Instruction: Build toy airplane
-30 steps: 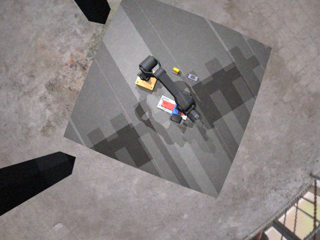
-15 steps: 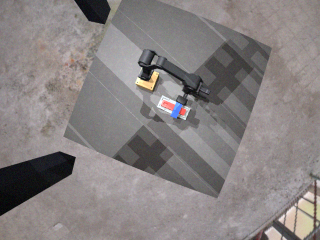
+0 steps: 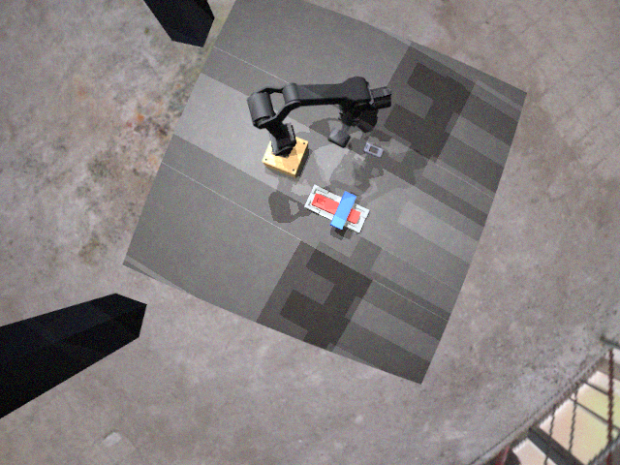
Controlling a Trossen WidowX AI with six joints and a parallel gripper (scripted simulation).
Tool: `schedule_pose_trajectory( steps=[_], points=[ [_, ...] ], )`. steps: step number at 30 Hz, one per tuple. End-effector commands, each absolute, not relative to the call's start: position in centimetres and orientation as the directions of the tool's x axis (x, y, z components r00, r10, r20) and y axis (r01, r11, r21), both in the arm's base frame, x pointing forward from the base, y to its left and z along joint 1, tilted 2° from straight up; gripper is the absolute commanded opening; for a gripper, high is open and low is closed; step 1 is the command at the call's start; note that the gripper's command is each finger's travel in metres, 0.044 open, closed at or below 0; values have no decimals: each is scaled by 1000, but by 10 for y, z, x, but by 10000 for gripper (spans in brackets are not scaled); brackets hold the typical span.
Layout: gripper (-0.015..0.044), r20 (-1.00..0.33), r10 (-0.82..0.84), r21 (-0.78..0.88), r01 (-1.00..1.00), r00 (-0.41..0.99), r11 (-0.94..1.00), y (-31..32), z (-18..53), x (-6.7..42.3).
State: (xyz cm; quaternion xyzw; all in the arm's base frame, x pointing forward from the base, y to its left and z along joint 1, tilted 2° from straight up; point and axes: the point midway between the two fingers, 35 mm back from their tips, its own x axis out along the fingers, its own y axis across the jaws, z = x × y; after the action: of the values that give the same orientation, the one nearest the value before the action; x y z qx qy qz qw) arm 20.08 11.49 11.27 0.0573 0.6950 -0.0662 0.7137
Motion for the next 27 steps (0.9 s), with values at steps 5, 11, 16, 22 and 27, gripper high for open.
schedule_pose_trajectory(
  steps=[5,11,16,22,27],
  points=[
    [440,-999,-15,-8,192,34,981,118,64,197],
    [440,-999,-15,-8,192,34,981,117,50,196],
    [440,-999,-15,-8,192,34,981,117,40,197],
    [440,-999,-15,-8,192,34,981,117,33,197],
    [440,-999,-15,-8,192,34,981,118,25,198]
  ],
)
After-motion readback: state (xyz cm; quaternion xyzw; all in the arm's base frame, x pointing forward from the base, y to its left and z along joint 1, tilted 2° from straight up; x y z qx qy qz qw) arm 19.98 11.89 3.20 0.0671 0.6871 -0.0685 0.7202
